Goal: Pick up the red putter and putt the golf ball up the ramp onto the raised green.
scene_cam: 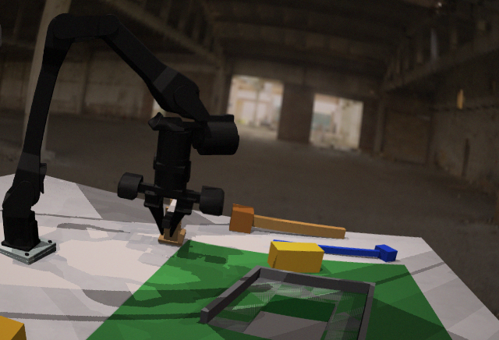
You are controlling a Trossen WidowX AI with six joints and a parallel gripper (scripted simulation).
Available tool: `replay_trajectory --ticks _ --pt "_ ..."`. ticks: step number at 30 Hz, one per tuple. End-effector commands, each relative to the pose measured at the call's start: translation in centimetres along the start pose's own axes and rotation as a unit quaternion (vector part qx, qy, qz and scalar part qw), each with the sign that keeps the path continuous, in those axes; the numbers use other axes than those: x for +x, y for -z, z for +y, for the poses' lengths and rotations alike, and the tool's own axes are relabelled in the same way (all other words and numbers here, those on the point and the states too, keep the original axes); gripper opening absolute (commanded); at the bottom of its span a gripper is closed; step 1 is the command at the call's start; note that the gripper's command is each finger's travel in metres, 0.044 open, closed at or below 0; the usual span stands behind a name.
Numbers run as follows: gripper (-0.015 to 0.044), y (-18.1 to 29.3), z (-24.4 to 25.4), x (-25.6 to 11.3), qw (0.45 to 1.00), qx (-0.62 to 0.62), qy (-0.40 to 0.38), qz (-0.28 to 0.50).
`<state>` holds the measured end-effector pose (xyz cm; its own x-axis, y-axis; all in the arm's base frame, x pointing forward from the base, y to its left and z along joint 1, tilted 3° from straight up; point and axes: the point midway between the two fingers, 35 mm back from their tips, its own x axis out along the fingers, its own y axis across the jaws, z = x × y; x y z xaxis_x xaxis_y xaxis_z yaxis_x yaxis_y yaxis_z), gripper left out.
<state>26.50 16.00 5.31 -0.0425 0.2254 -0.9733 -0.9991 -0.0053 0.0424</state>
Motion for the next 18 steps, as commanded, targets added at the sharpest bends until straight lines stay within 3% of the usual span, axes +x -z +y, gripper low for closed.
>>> replay_trajectory --ticks 1,13,18 --pt "0.0000 -0.8 -0.4 -2.1 1.000 -0.002 0.007 -0.006" --pt "0.0000 -2.2 0.0 -8.3 1.000 -0.002 0.006 -0.006" --pt "0.0000 -2.0 -0.1 -8.0 1.000 0.000 0.007 -0.003"
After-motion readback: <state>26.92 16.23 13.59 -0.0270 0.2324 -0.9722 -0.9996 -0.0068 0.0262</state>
